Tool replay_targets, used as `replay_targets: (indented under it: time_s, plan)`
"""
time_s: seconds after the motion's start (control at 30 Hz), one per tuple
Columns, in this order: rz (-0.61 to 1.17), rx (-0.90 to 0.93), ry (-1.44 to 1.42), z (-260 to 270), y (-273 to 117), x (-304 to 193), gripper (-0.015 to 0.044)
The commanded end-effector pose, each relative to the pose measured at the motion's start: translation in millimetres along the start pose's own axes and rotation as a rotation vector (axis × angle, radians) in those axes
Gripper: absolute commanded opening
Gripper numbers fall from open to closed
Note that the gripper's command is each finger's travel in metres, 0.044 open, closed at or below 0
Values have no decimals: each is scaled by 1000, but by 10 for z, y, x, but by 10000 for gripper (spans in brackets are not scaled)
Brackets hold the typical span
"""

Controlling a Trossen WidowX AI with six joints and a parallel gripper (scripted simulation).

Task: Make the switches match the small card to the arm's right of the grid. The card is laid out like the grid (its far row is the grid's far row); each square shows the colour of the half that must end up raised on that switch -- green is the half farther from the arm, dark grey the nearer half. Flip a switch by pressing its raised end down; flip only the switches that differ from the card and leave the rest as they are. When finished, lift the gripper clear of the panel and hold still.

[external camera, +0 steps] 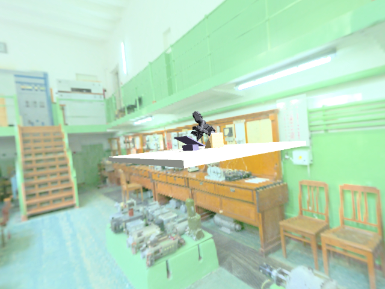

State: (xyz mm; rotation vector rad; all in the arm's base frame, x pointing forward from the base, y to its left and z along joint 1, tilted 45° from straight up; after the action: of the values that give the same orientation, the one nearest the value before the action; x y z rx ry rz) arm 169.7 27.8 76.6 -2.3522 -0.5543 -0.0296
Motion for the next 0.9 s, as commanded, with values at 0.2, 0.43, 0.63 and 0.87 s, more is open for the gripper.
replay_targets:
  time_s: [0.2, 0.43, 0.63, 0.87]
  plan:
    - [4, -5, 6, -34, -418, 17, 0]
    - [4, -6, 5, -268, -420, -30, 0]
    - [-21, -12, 6, -268, -81, -59, 0]
    - [-23, -14, 6, -272, -1, -63, 0]
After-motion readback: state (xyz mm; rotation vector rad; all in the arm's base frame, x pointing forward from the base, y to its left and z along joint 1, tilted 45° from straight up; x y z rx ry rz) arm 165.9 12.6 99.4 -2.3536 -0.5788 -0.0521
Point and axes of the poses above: the point midway between the two fingers, 35 mm back from their tips, its own y axis out along the fingers, its own z axis across the jaws, x = y × z, the point moved 8 cm from there along -y, back along the fingers, and after that the axes turned 11 degrees about -y, right-handed, at the moved point
